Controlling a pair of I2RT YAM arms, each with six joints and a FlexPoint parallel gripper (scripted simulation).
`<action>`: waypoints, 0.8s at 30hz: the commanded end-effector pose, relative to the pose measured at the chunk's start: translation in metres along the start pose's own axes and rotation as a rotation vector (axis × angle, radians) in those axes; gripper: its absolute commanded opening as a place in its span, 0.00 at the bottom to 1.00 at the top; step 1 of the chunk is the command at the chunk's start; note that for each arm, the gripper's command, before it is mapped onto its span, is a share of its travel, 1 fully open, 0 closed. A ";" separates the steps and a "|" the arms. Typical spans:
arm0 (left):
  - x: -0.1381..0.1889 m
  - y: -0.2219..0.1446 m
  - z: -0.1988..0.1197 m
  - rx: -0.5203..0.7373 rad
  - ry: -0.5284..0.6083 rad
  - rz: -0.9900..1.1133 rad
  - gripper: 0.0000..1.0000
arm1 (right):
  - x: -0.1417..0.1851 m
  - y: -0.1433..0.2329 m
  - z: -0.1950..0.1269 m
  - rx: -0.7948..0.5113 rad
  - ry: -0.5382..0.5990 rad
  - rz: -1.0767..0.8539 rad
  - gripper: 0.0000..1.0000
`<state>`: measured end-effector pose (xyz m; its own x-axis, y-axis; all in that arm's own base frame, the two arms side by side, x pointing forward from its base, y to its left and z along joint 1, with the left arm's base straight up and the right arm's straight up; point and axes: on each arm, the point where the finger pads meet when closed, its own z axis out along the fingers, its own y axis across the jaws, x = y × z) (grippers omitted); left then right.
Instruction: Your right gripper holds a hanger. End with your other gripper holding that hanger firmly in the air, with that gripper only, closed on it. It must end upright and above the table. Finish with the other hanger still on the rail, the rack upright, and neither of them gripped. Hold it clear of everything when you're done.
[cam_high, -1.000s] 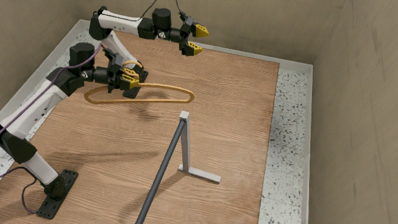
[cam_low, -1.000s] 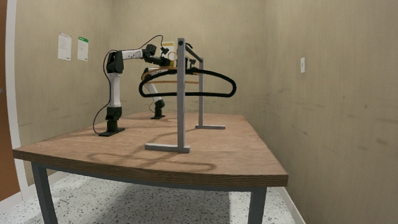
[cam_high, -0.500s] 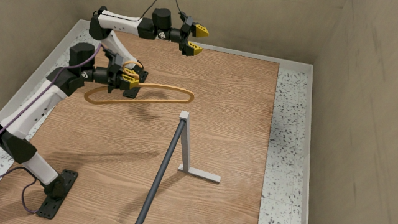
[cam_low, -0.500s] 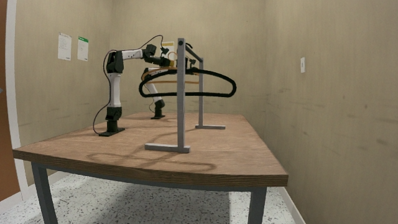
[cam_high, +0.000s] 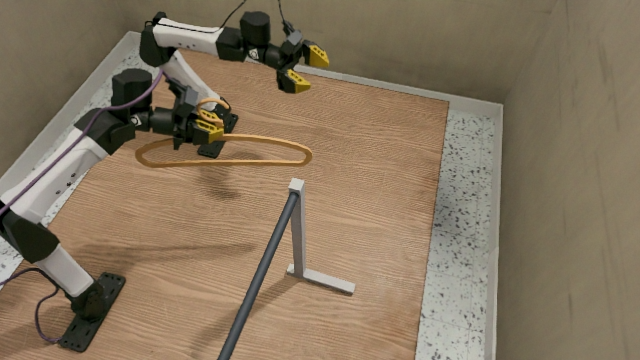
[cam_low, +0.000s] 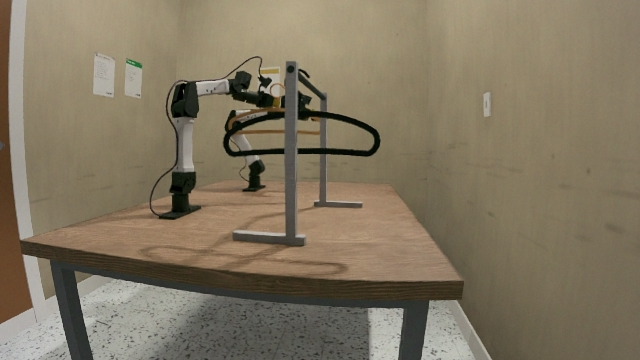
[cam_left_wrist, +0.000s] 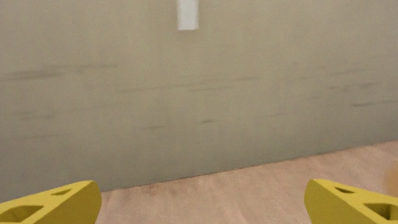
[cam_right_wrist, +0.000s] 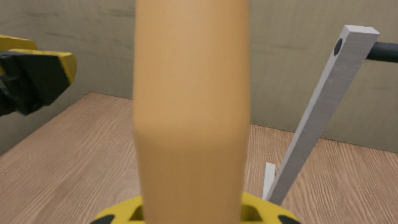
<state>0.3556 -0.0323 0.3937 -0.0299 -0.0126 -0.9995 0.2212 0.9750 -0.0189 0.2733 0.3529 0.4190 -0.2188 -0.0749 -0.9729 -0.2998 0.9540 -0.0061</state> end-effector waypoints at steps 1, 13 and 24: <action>0.000 -0.035 -0.026 0.237 -0.006 -0.022 1.00 | -0.007 -0.002 -0.003 -0.002 -0.014 0.015 0.00; -0.017 -0.117 -0.104 0.802 -0.081 -0.013 1.00 | -0.007 -0.002 -0.003 -0.002 -0.014 0.015 0.00; -0.017 -0.151 -0.129 1.024 -0.092 -0.022 1.00 | -0.007 -0.002 -0.003 -0.002 -0.014 0.015 0.00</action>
<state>0.2086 -0.1404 0.4156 0.0079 -0.0625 -0.9980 0.9132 0.4070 -0.0182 0.2733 0.3529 0.4190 -0.2189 -0.0751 -0.9729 -0.2998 0.9540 -0.0062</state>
